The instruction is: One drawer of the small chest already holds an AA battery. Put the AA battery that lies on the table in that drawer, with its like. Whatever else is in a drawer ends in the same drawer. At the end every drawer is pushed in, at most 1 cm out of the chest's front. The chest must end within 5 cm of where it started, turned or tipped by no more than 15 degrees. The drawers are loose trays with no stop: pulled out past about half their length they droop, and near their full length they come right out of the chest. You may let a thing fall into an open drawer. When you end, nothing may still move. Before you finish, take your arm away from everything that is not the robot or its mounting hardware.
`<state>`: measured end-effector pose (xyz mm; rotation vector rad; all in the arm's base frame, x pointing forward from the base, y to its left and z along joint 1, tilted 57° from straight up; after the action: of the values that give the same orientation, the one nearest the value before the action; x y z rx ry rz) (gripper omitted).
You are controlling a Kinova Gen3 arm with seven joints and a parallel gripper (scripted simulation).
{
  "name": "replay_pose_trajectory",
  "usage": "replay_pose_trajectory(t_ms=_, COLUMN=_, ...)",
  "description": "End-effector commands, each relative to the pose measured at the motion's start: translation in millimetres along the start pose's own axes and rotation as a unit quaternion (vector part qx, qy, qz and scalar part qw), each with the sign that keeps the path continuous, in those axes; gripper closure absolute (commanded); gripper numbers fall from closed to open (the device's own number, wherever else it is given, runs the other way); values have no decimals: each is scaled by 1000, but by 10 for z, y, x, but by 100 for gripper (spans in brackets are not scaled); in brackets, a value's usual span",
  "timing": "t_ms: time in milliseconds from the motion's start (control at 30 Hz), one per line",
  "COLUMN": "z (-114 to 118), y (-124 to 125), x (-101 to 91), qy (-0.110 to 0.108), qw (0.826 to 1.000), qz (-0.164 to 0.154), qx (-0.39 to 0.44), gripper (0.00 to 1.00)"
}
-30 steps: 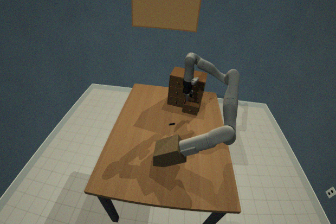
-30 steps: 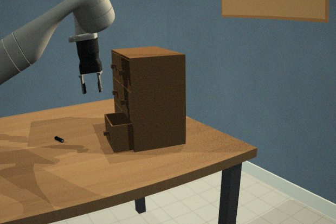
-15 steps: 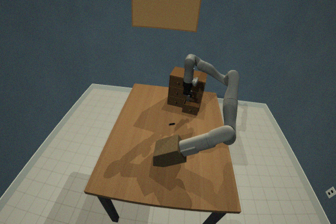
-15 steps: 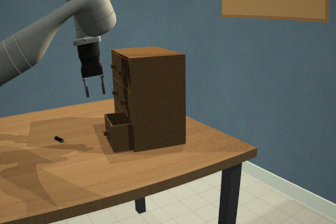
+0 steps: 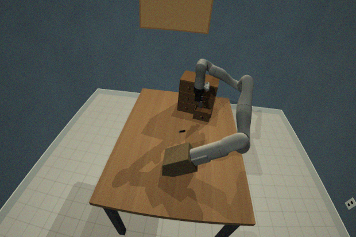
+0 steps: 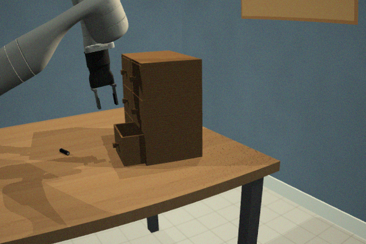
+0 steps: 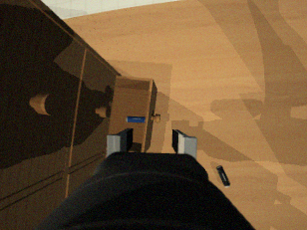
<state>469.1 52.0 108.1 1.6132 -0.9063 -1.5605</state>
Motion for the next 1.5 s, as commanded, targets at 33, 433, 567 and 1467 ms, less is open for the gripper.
replay_pose_trajectory(t_ms=33, z=-13, y=12, x=30, qy=1, qw=1000, qz=-1, qx=-21, gripper=0)
replay_pose_trajectory(t_ms=433, z=-58, y=27, x=98, qy=5, qw=996, qz=-3, qx=-86, gripper=0)
replay_pose_trajectory(t_ms=567, z=-74, y=32, x=121, qy=7, qw=994, qz=-3, qx=-108, gripper=0)
replay_pose_trajectory(t_ms=1467, z=-137, y=55, x=215, qy=14, qw=980, qz=-6, qx=-196, gripper=0)
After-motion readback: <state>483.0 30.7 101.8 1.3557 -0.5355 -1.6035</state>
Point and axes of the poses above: the point where the finger pads meet when closed, its own x axis out along the fingers, its own z axis across the jaws, y = z × x, the point moved 9 cm from there along -x, back along the fingers, and after that the axes turned 8 degrees about -x, right-handed, at the moved point
